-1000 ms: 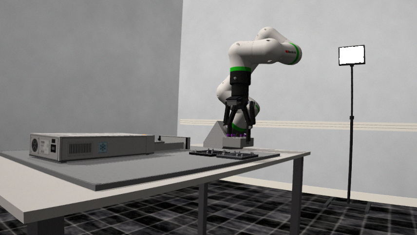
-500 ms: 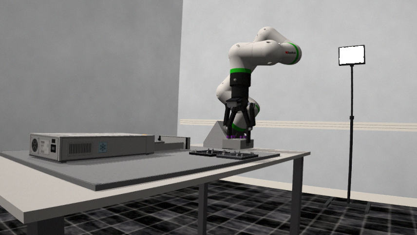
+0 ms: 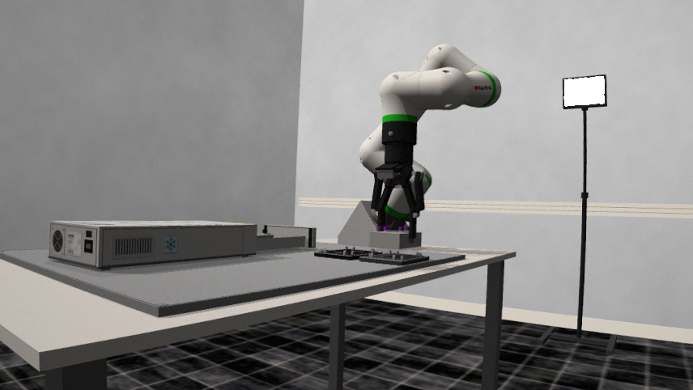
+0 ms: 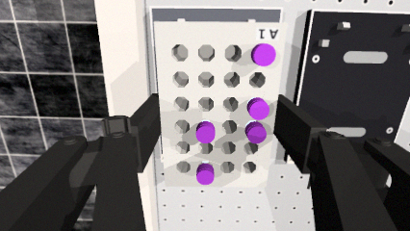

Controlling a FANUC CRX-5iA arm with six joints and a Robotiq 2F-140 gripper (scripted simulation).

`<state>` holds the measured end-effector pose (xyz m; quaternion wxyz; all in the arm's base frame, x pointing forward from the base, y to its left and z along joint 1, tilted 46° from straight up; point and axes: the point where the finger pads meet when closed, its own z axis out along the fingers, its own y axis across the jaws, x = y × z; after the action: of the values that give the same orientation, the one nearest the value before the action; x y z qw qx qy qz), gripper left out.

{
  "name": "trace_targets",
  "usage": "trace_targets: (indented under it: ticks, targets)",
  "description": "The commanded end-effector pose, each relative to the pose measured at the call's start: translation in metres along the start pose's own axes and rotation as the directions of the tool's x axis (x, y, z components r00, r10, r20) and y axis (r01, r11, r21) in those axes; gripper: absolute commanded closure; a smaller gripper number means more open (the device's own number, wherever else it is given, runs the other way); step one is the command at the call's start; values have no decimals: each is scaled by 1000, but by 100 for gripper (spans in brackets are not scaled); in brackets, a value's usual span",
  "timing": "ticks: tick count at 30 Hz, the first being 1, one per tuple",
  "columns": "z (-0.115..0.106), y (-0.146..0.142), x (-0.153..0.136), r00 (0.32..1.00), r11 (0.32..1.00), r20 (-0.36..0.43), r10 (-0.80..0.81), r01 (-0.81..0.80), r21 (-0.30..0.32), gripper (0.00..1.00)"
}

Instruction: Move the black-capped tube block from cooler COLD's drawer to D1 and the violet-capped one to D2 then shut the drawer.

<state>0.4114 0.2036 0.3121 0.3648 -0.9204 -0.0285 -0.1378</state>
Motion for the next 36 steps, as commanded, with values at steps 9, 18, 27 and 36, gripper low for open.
trace_targets:
  ticks: [9, 18, 27, 36]
  targets:
    - [0, 0, 1, 1000, 1000, -2, -1, 1, 0, 90]
    - [-1, 0, 1, 1000, 1000, -2, -1, 1, 0, 90]
    - [-2, 0, 1, 1000, 1000, -2, -1, 1, 0, 90]
    - [-3, 0, 1, 1000, 1000, -2, -1, 1, 0, 90]
